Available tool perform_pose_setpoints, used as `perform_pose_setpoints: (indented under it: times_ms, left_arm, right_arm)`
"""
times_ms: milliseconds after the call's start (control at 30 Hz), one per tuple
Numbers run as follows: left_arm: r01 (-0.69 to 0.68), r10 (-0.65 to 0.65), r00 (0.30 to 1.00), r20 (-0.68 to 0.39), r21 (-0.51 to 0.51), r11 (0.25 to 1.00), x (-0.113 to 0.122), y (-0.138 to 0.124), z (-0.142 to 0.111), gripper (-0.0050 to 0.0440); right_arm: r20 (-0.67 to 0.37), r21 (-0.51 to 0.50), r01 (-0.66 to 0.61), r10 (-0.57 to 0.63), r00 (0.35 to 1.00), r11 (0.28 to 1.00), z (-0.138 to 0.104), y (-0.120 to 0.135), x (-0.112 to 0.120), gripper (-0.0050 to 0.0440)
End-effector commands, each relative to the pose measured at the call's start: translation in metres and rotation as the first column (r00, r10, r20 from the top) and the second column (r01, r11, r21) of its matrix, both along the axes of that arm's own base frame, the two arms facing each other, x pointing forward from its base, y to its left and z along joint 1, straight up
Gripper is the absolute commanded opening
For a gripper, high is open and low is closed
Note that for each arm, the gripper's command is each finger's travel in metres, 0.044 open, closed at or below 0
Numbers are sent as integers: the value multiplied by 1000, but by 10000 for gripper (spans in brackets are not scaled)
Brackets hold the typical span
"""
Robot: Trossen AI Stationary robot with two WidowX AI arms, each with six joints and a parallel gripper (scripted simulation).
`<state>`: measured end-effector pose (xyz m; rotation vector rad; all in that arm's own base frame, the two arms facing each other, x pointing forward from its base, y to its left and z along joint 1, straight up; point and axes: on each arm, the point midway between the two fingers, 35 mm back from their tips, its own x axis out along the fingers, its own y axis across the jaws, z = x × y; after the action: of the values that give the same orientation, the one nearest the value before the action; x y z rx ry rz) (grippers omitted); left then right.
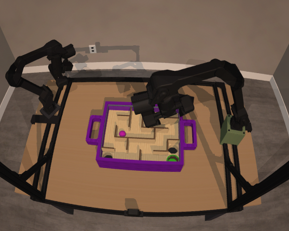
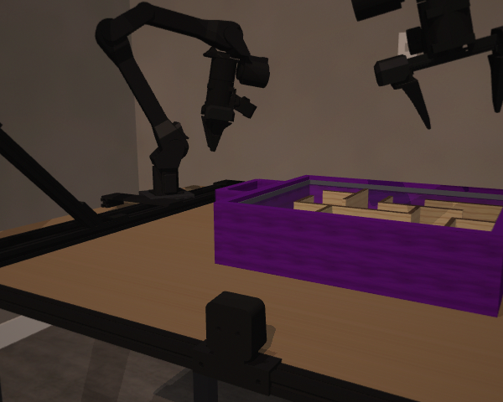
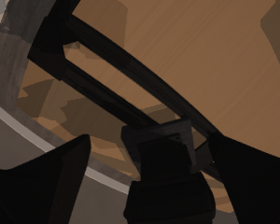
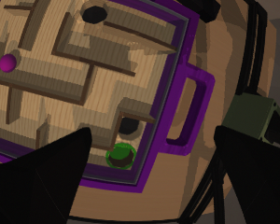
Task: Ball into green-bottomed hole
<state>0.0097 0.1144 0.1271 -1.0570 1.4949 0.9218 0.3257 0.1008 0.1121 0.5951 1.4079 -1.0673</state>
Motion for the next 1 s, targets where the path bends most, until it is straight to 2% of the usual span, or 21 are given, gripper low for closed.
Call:
perform_pose_setpoints:
  times_ms: [0, 533, 700, 833, 867, 967]
  left_arm:
    - [0, 0, 1000, 0, 0, 1000, 0, 0, 0, 400]
    - [0, 0, 1000, 0, 0, 1000, 0, 0, 0, 400]
    - [-6, 6, 1000, -2, 2, 1000, 1, 1, 0, 280]
    - [-32, 32, 999, -9, 12, 999, 7, 6, 2, 184]
    - [-42, 43, 999, -11, 16, 999, 10, 8, 2, 169]
    - [-84, 85, 996, -20, 32, 996, 20, 15, 4, 169]
  right_arm:
    - [0, 0, 0, 0, 1000, 1000, 0, 0, 0, 400]
    - [0, 0, 0, 0, 1000, 1000, 0, 0, 0, 400]
    - [-4, 5, -19, 19, 1000, 1000, 0, 0, -1, 280]
    - [-17, 26, -99, 100, 995, 995, -2, -1, -4, 184]
    - [-22, 35, -132, 133, 991, 991, -2, -1, -5, 169]
    - [-37, 70, -260, 263, 964, 963, -5, -2, -10, 169]
